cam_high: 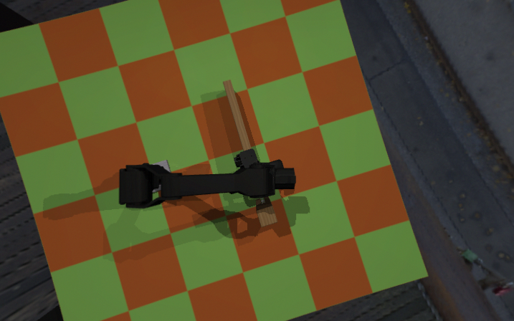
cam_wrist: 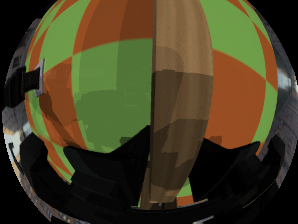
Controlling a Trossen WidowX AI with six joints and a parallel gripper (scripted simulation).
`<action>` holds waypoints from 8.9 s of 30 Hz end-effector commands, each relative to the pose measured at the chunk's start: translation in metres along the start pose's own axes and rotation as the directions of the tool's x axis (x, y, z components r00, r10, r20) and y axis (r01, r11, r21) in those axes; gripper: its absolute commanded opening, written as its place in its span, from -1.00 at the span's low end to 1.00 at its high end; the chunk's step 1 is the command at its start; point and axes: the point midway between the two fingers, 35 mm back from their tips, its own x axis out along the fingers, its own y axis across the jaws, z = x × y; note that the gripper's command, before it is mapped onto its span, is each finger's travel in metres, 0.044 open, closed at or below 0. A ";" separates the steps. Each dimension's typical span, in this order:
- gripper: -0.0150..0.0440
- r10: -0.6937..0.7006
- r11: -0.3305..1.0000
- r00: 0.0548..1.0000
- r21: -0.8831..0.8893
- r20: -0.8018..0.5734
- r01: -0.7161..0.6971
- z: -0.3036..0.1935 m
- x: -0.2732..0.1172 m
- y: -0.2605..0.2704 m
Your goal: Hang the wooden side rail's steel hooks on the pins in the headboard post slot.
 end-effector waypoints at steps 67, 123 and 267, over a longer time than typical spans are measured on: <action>-0.49 -0.006 1.000 1.000 -0.002 -0.003 0.006 -0.008 -0.002 -0.002; -0.49 -0.006 1.000 1.000 -0.002 -0.003 0.006 -0.014 -0.003 -0.002; -0.49 -0.006 1.000 1.000 -0.002 -0.003 0.006 -0.019 0.012 -0.001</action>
